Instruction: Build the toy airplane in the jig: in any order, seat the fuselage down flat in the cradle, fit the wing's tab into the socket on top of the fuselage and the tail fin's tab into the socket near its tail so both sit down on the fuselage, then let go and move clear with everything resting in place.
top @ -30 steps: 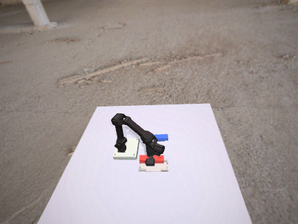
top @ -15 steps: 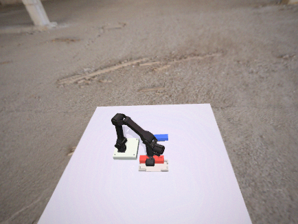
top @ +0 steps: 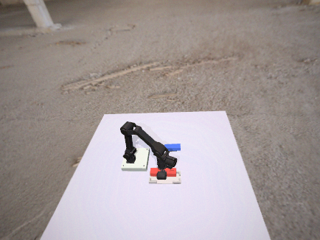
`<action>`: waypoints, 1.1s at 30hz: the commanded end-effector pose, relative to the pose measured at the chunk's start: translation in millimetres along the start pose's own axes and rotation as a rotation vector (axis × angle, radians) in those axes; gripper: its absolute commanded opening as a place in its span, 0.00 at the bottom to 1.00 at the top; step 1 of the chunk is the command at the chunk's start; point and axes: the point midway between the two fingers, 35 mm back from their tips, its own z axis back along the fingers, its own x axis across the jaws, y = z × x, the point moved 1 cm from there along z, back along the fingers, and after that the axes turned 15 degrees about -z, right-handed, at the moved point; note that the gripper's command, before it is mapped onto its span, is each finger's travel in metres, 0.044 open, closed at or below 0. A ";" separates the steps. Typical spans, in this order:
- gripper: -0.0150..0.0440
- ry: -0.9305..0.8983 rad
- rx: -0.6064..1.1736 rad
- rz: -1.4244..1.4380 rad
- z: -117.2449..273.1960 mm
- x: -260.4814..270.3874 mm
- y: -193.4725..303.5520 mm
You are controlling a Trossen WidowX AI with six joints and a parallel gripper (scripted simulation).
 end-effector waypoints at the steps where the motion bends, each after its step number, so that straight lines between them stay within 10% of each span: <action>1: 0.59 0.004 0.003 0.004 -7.7 -1.1 0.2; 20: 0.53 -0.001 0.003 0.000 -22.1 -0.5 1.1; 25: 0.31 -0.001 0.003 0.000 -22.1 -0.5 1.1; 33: 0.66 -0.001 0.003 0.000 -22.1 -0.5 1.1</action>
